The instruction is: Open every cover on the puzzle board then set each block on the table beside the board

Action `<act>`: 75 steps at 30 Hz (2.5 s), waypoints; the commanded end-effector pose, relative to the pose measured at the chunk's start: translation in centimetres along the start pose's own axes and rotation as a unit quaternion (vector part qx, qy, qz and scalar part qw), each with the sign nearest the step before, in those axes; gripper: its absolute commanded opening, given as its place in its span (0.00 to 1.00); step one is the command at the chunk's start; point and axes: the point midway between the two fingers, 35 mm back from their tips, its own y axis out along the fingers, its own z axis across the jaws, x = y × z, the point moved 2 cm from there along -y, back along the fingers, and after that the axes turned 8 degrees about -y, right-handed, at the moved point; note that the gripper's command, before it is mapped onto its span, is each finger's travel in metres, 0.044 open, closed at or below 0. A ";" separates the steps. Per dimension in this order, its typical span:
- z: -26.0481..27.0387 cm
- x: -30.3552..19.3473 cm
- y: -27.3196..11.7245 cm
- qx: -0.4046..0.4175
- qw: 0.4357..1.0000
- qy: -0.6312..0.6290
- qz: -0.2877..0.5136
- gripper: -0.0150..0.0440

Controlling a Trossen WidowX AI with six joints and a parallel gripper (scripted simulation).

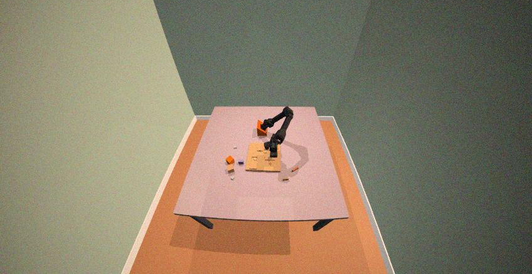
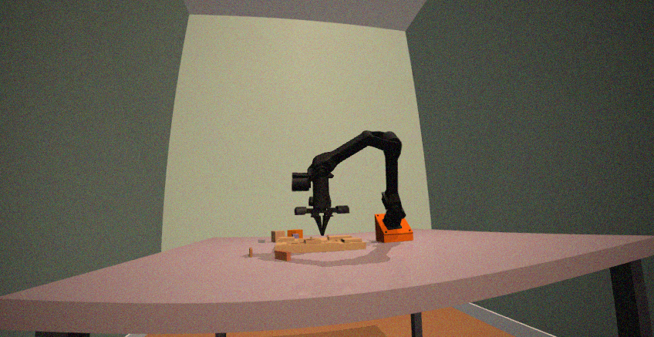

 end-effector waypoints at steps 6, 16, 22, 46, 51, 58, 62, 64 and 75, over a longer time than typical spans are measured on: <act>-0.1 -0.1 1.0 0.000 1.000 0.003 0.003 0.25; -0.1 -0.1 1.9 0.000 1.000 0.003 0.004 0.25; 0.1 -0.2 2.1 0.000 1.000 0.003 0.004 0.25; 2.7 -0.4 2.2 0.001 1.000 0.002 0.004 0.25; 3.4 -0.4 2.2 0.001 1.000 0.002 0.004 0.25; 4.0 -0.3 2.2 0.001 1.000 0.002 0.004 0.25; 4.5 -0.1 2.2 0.002 1.000 0.002 0.004 0.25; 4.7 -0.1 2.2 0.002 1.000 0.002 0.004 0.25; 6.0 0.4 2.2 0.002 1.000 0.001 0.004 0.25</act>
